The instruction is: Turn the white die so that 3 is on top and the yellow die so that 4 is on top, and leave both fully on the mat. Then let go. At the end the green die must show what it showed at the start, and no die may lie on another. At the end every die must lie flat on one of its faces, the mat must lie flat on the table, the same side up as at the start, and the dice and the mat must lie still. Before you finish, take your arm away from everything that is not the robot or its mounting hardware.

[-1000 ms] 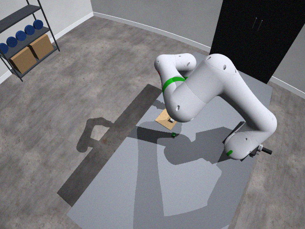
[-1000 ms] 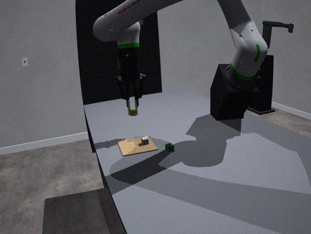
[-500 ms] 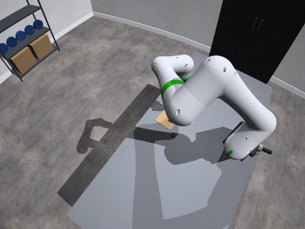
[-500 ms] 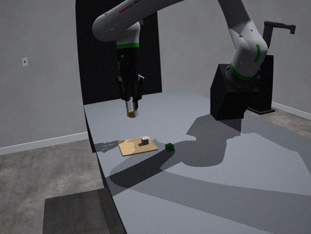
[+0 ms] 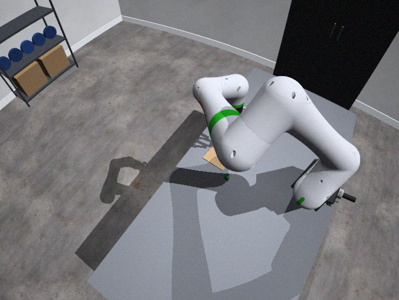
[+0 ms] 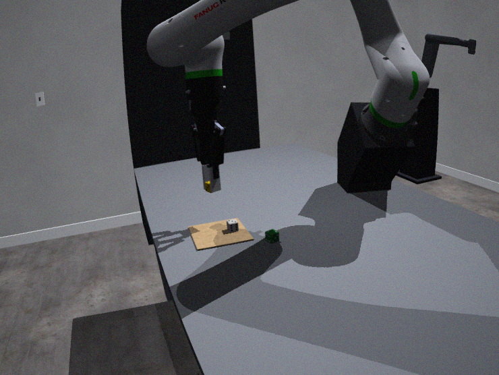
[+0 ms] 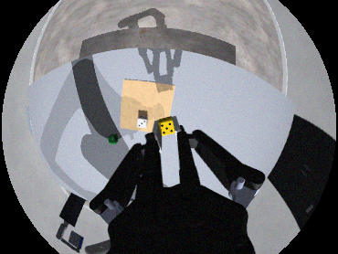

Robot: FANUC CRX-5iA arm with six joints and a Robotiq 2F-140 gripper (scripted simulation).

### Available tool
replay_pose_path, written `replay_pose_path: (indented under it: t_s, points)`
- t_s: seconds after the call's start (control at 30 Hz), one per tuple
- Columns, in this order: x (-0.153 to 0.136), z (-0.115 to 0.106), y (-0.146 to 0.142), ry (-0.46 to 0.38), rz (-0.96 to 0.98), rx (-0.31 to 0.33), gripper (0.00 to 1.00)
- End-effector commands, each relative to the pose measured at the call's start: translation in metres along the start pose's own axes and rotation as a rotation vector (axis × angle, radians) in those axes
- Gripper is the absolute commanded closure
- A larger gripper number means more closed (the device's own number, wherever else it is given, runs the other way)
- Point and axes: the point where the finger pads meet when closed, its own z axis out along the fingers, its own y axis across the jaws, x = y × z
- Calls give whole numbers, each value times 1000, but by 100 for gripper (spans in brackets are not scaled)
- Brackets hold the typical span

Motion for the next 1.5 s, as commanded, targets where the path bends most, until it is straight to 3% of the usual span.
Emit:
replay_pose_path:
  t_s: [0.0,0.17,0.23,0.63,0.73,0.8,1.23,1.33,1.47]
  points:
    - [6,0,-7,-12,162,-8,87]
    - [9,0,-11,-12,244,-9,87]
    - [14,1,-17,-12,383,-10,87]
    - [26,2,-36,-10,758,-14,87]
    - [27,2,-36,-10,774,-14,87]
    - [31,3,-43,-9,908,-15,87]
    - [44,4,-65,-5,1323,-18,87]
    - [45,4,-65,-5,1338,-18,87]
    - [50,5,-75,-3,1523,-18,87]
